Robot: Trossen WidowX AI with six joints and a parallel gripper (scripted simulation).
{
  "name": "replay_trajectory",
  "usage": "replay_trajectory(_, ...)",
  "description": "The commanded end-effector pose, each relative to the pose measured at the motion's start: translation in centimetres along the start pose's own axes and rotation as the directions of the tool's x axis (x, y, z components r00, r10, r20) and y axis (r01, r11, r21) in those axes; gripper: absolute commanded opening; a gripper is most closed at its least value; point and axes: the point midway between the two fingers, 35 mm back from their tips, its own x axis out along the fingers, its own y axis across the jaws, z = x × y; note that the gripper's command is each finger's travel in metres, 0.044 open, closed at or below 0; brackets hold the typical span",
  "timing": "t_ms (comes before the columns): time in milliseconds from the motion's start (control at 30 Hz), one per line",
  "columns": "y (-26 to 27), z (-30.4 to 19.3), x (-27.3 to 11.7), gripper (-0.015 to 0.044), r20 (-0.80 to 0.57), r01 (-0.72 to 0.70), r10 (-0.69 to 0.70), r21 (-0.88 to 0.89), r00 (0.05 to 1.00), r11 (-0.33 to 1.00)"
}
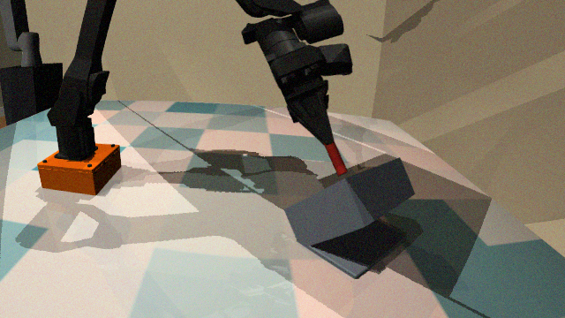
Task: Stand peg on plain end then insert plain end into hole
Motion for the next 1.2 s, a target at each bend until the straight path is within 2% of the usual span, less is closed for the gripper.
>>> replay_trajectory(0, 0.1, -0.1, 0.6, 0.0000, -0.002, -0.003, 0.003, -0.004, 1.000, 1.000)
replay_trajectory(1167, 0.2, -0.1, 1.2, 0.0000, 0.000, 0.000, 0.000, 0.000, 1.000, 1.000)
